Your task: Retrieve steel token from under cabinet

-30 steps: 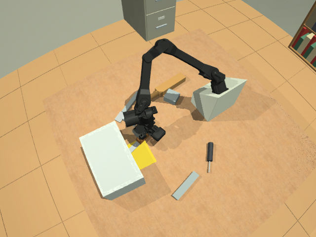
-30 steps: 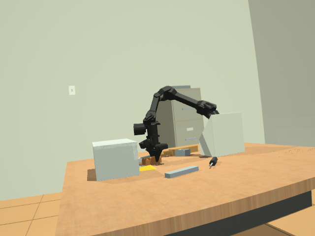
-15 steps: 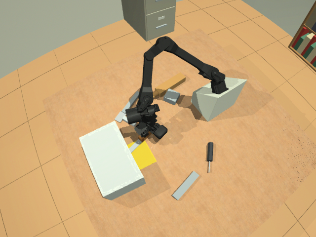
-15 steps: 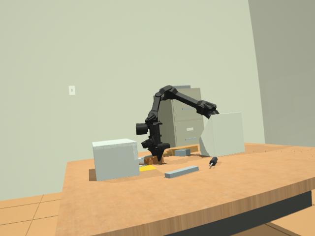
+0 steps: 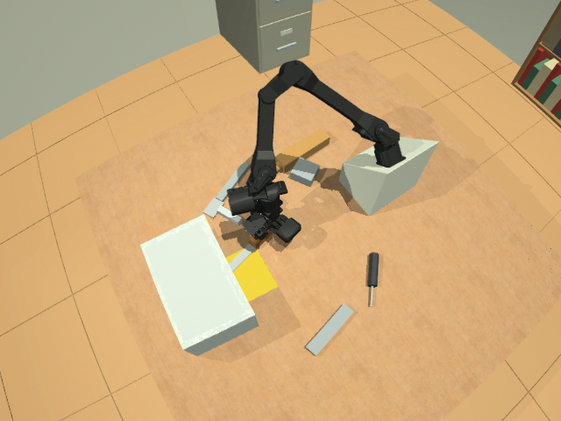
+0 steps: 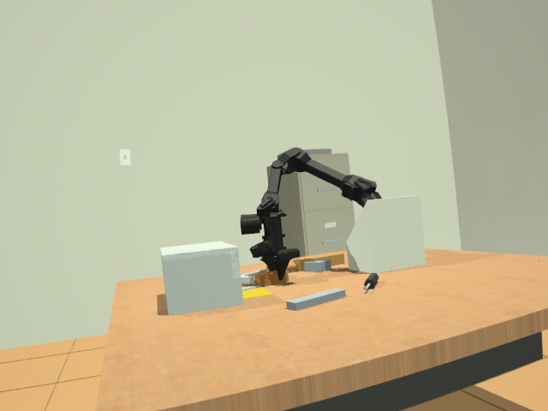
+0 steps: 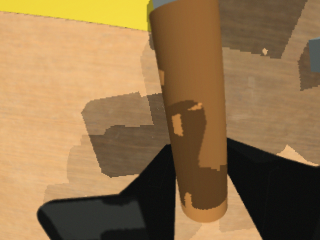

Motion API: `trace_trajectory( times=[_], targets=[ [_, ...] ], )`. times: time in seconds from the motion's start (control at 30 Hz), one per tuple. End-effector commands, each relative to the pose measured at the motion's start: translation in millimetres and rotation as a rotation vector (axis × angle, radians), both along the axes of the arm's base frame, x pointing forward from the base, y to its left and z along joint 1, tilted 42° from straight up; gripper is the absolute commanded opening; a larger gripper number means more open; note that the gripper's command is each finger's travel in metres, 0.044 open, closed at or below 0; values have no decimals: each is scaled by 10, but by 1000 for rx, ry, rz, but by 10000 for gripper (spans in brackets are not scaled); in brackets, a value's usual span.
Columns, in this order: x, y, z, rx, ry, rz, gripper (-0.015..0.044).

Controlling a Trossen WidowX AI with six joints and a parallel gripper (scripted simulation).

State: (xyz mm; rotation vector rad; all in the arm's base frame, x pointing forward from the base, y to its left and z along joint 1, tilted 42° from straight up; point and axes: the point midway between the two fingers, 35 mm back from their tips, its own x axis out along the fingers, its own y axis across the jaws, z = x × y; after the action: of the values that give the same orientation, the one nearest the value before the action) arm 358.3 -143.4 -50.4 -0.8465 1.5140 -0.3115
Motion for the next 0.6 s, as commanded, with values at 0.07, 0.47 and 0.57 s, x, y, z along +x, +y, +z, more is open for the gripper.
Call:
trace_trajectory(
  times=[0.07,0.47,0.57],
  targets=[
    [-81,-33,4,1,6,1,0],
    [-205,-75,26,1,6,1,0],
    [-236,-86,32,1,7,1,0]
  ],
)
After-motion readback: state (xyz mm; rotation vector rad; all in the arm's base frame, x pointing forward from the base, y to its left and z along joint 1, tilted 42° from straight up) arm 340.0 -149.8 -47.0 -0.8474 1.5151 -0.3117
